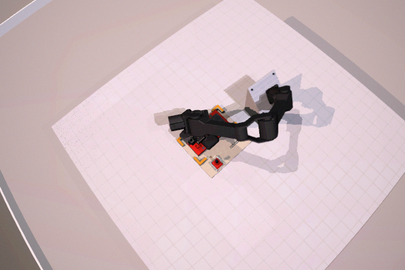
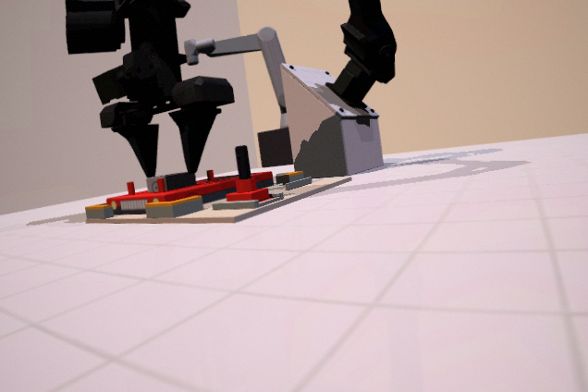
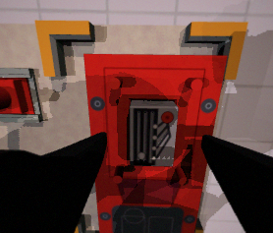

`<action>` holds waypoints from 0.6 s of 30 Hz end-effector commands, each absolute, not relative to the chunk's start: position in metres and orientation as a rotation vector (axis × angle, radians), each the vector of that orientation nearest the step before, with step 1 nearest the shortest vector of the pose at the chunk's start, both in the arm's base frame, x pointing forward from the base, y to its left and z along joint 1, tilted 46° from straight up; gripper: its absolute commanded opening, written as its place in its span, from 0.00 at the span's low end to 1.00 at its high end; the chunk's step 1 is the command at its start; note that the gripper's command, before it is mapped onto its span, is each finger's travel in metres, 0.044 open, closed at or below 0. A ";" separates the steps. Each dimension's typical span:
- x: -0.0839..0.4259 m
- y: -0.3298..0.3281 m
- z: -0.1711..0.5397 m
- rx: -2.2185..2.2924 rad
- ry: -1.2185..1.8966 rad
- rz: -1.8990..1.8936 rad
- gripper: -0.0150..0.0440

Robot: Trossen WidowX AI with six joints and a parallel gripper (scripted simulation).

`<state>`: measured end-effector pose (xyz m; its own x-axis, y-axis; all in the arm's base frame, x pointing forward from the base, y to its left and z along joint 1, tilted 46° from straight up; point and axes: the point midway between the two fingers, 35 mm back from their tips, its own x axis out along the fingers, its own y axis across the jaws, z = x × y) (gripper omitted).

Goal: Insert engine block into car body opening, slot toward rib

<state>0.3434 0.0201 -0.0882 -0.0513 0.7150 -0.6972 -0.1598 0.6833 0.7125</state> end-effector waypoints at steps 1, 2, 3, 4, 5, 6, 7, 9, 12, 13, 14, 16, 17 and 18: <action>0.344 0.020 -0.088 0.488 1.459 0.758 1.00; 0.344 0.020 -0.088 0.488 1.459 0.758 1.00; 0.344 0.020 -0.088 0.488 1.459 0.758 1.00; 0.344 0.020 -0.088 0.488 1.459 0.758 1.00; 0.344 0.020 -0.088 0.488 1.459 0.758 1.00; 0.344 0.020 -0.088 0.488 1.459 0.758 1.00; 0.344 0.020 -0.088 0.488 1.459 0.758 1.00; 0.344 0.020 -0.088 0.488 1.459 0.758 1.00; 0.345 0.013 -0.080 0.493 1.459 0.757 1.00; 0.345 0.011 -0.078 0.495 1.459 0.757 1.00; 0.345 0.011 -0.078 0.495 1.459 0.757 1.00; 0.345 0.011 -0.078 0.495 1.459 0.757 1.00; 0.345 0.011 -0.078 0.495 1.459 0.757 1.00; 0.345 0.011 -0.078 0.495 1.459 0.757 1.00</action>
<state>0.3442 0.0112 -0.0802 -0.0499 0.7204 -0.6917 -0.1470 0.6797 0.7186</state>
